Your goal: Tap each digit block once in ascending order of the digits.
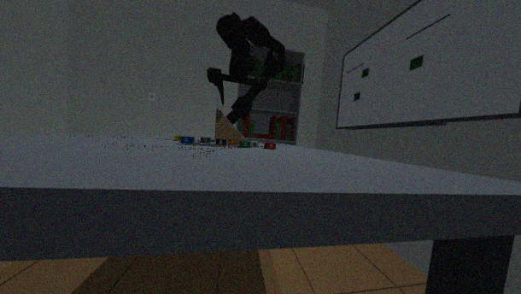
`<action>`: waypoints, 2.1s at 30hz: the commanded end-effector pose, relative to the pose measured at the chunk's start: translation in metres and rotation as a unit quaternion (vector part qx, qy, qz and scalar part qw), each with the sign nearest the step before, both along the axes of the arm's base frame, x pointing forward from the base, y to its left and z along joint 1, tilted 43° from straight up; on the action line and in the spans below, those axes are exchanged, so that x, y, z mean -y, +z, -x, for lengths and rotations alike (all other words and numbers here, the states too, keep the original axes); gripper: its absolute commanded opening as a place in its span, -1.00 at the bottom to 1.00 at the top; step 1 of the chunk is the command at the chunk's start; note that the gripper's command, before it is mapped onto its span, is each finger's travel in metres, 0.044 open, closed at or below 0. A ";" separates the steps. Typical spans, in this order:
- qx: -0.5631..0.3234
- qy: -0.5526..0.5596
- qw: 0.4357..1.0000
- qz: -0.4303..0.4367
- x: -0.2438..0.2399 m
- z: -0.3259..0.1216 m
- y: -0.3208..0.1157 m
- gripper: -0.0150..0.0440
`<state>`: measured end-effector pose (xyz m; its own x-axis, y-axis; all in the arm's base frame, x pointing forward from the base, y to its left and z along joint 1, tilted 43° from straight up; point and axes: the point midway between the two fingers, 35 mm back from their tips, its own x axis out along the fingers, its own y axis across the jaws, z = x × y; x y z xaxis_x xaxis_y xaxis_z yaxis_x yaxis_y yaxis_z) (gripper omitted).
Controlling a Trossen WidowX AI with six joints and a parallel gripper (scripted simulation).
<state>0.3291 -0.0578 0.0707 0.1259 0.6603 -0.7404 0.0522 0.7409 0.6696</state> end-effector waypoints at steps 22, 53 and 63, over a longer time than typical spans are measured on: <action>-0.017 -0.007 1.000 -0.008 0.008 0.085 -0.137 -0.11; -0.017 -0.007 1.000 -0.009 -0.010 0.082 -0.158 -0.42; -0.016 -0.007 1.000 -0.007 0.003 0.083 -0.144 -0.42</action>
